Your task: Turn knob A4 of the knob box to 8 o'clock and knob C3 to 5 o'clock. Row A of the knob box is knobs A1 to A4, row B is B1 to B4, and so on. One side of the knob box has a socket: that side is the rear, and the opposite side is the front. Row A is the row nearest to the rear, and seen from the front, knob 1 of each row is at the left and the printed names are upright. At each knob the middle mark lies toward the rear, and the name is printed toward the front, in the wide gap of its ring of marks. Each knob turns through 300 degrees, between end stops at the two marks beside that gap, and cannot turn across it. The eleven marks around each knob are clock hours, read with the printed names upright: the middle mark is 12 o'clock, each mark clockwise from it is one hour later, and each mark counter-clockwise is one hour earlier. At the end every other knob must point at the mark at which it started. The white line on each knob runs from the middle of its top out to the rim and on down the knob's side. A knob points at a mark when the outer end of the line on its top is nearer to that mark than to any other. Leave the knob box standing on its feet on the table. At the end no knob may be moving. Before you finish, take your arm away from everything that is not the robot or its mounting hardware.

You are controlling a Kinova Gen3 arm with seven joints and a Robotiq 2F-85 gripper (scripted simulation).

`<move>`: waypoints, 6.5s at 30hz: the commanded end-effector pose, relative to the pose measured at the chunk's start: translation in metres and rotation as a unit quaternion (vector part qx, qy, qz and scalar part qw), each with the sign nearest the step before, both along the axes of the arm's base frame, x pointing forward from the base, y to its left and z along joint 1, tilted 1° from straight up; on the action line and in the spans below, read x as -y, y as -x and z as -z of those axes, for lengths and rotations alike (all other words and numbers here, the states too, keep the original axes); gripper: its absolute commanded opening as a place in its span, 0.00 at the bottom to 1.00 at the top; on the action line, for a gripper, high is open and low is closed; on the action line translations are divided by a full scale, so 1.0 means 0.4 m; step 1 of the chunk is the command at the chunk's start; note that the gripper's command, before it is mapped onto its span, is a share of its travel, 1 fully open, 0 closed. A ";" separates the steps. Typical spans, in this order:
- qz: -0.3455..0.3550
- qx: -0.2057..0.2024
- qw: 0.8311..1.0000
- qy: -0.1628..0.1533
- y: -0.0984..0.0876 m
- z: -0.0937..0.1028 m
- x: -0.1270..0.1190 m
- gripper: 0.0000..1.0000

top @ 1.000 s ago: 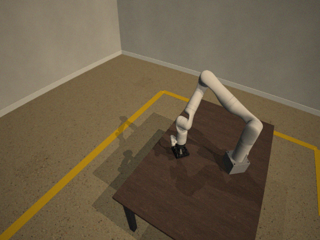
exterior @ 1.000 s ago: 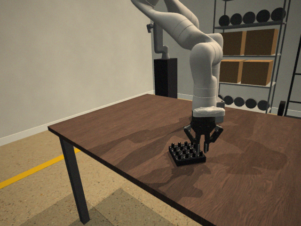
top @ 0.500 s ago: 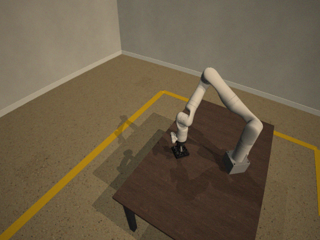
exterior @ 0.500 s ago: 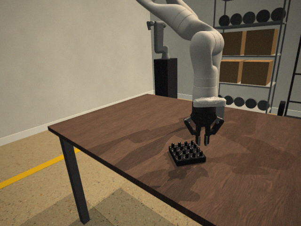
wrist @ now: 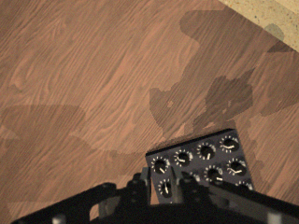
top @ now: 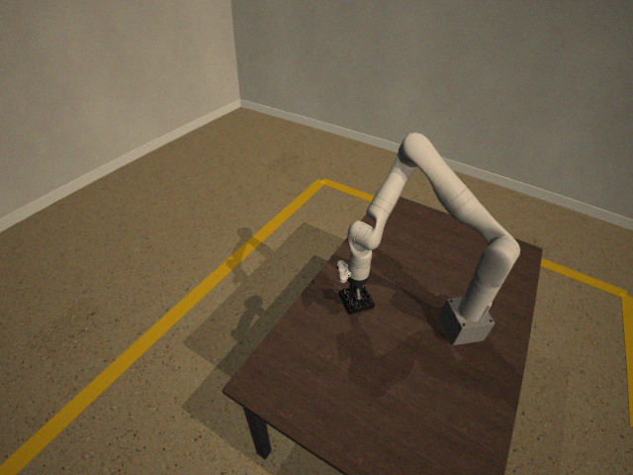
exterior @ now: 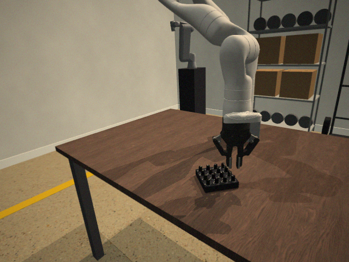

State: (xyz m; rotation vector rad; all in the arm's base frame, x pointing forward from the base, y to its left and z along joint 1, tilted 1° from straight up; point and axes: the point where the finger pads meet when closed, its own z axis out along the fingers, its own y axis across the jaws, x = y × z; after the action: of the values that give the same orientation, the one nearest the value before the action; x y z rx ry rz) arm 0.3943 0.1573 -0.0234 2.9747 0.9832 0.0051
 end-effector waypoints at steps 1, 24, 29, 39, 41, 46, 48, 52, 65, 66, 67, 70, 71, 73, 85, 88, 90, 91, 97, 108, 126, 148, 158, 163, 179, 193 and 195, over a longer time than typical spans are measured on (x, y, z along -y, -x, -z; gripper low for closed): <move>0.000 0.001 1.000 0.000 -0.001 -0.002 0.000 0.19; -0.082 0.000 0.997 0.001 -0.006 -0.005 0.010 0.19; -0.131 -0.001 0.991 0.001 -0.009 -0.007 0.016 0.19; -0.233 -0.002 0.972 0.002 -0.015 -0.012 0.030 0.19; -0.262 -0.002 0.965 0.002 -0.017 -0.013 0.034 0.19; -0.338 -0.003 0.941 0.002 -0.022 -0.017 0.045 0.19; -0.369 -0.003 0.930 0.002 -0.024 -0.019 0.049 0.19; -0.400 -0.004 0.917 0.002 -0.026 -0.021 0.054 0.19; -0.588 -0.005 0.809 0.003 -0.040 -0.032 0.085 0.19; -0.588 -0.005 0.809 0.003 -0.040 -0.032 0.085 0.19; -0.588 -0.005 0.809 0.003 -0.040 -0.032 0.085 0.19; -0.625 -0.005 0.780 0.004 -0.043 -0.035 0.092 0.19; -0.637 -0.005 0.771 0.004 -0.044 -0.036 0.094 0.19; -0.659 -0.005 0.752 0.004 -0.046 -0.038 0.099 0.19; -0.744 -0.005 0.668 0.005 -0.053 -0.045 0.117 0.19; -0.762 -0.005 0.648 0.005 -0.055 -0.047 0.121 0.19; -0.771 -0.005 0.636 0.005 -0.056 -0.048 0.124 0.19; -0.776 -0.005 0.631 0.005 -0.057 -0.048 0.125 0.19; -0.795 -0.005 0.607 0.005 -0.059 -0.050 0.130 0.19; -0.806 -0.005 0.592 0.005 -0.060 -0.051 0.133 0.19; -0.806 -0.005 0.592 0.005 -0.060 -0.051 0.133 0.19; -0.806 -0.005 0.592 0.005 -0.060 -0.051 0.133 0.19; -0.806 -0.005 0.592 0.005 -0.060 -0.048 0.133 0.19; -0.806 -0.005 0.591 0.005 -0.060 -0.042 0.133 0.19; -0.806 -0.005 0.591 0.005 -0.062 -0.004 0.134 0.19; -0.806 -0.005 0.591 0.005 -0.064 0.034 0.135 0.19; -0.806 -0.005 0.591 0.005 -0.064 0.039 0.135 0.19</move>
State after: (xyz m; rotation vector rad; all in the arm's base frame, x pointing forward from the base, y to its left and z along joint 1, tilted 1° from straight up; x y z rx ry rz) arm 0.4209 0.1022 -0.0370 0.9673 2.9761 -0.0076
